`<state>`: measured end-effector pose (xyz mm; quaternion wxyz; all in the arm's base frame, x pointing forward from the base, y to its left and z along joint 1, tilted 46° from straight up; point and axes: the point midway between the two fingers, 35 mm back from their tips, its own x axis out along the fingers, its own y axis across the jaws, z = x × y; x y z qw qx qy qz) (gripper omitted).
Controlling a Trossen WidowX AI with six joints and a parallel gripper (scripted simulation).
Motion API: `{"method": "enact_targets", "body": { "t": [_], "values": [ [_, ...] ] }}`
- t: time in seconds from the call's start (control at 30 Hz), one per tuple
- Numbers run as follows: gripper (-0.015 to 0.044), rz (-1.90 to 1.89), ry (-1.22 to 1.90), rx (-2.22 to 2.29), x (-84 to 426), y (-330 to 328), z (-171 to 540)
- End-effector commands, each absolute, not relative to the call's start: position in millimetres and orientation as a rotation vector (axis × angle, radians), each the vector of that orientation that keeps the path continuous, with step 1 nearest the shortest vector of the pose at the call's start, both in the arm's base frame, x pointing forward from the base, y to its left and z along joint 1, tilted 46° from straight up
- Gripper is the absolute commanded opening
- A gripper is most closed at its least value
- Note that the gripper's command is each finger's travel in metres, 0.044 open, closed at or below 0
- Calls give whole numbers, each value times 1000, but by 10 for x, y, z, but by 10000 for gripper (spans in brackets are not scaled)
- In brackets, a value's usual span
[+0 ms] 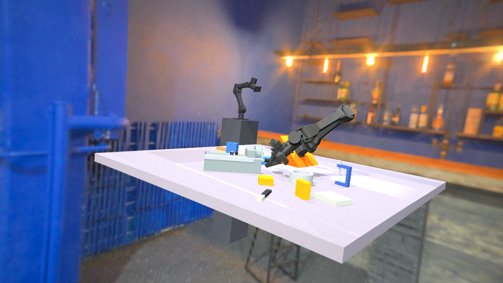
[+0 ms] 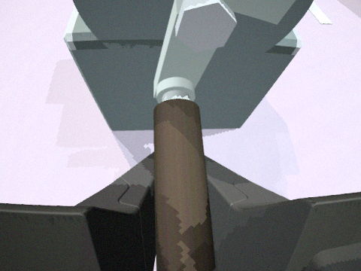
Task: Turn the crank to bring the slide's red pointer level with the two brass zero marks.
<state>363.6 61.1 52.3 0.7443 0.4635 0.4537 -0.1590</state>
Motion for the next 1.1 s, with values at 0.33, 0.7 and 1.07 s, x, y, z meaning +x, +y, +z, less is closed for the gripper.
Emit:
{"method": "enact_targets", "body": {
  "t": [0.33, 0.7, 1.07],
  "values": [
    [0, -329, 978, 1021, 3697, 647, 596],
    [0, -329, 978, 1021, 3701, 649, 605],
    [0, -329, 978, 1021, 3706, 650, 614]
  ]
}}
